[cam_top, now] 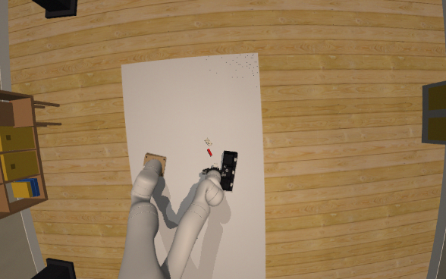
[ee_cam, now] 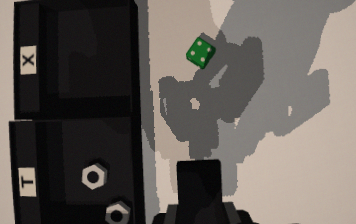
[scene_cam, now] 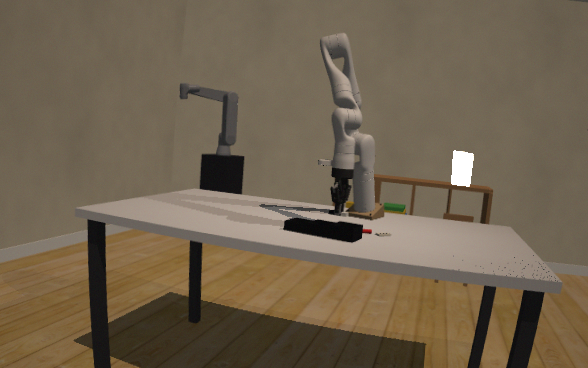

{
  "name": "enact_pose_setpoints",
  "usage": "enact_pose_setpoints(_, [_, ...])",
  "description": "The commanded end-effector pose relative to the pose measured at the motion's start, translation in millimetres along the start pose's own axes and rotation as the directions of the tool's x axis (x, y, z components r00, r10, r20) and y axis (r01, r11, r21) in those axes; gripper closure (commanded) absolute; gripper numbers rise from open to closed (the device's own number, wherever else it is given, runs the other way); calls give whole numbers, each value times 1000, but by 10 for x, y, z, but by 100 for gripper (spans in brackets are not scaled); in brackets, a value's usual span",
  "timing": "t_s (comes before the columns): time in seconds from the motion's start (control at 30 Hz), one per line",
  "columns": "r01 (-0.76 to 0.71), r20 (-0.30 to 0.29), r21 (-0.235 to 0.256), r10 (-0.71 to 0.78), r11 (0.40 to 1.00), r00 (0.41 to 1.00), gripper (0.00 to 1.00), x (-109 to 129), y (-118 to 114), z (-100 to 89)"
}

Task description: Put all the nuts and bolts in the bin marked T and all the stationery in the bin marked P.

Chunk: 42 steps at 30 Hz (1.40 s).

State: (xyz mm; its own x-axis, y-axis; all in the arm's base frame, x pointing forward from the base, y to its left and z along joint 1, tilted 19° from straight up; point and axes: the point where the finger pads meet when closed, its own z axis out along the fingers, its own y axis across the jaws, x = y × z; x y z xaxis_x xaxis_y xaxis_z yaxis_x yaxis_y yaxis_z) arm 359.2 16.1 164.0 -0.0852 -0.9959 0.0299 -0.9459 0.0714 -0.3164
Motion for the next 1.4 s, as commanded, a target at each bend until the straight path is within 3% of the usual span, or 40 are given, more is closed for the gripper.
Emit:
enact_pose_setpoints(0.0, [1, 0, 4, -1, 1000, 1000, 81, -1, -18, -11])
enact_pose_setpoints(0.4, [2, 1, 6, -2, 1000, 1000, 81, -2, -16, -96])
enact_pose_setpoints(1.07, [-15, -5, 5, 15, 1000, 1000, 81, -682, -783, -87])
enact_pose_setpoints(1.37, [-14, 1, 4, 14, 1000, 1000, 81, -726, -783, -84])
